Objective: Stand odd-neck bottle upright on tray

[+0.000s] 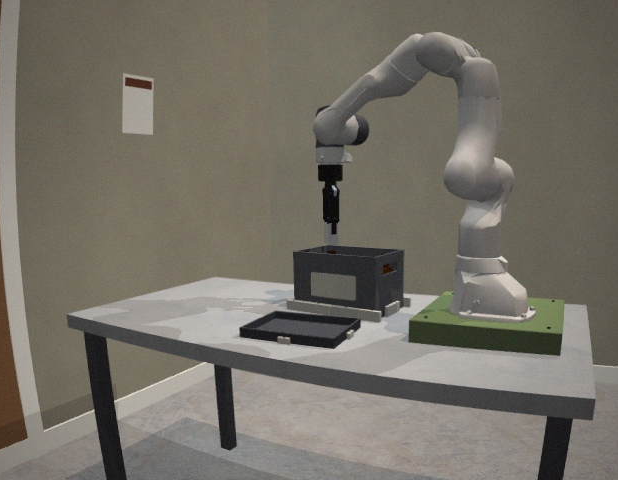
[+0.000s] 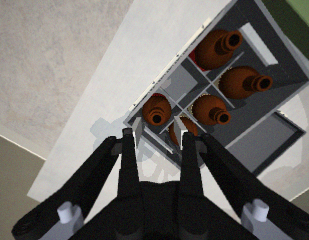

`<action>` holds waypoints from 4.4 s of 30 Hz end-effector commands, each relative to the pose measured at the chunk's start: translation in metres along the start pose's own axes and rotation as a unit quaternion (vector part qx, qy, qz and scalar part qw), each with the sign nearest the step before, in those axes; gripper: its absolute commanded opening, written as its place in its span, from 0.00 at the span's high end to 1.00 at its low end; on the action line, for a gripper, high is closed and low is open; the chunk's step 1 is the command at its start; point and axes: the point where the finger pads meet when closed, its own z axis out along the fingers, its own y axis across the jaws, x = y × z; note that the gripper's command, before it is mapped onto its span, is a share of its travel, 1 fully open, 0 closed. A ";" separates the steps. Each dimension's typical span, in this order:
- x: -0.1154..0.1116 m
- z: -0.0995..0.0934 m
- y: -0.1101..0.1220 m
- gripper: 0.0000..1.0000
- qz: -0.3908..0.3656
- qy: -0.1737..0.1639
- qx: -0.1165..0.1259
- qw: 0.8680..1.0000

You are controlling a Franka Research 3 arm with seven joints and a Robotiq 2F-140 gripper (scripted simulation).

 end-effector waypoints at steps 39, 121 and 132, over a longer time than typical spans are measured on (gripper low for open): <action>0.004 0.001 -0.002 0.56 -0.002 0.001 0.001 1.000; 0.004 0.037 -0.002 0.56 -0.002 0.001 0.001 1.000; 0.004 0.043 -0.002 0.56 -0.002 0.001 0.001 1.000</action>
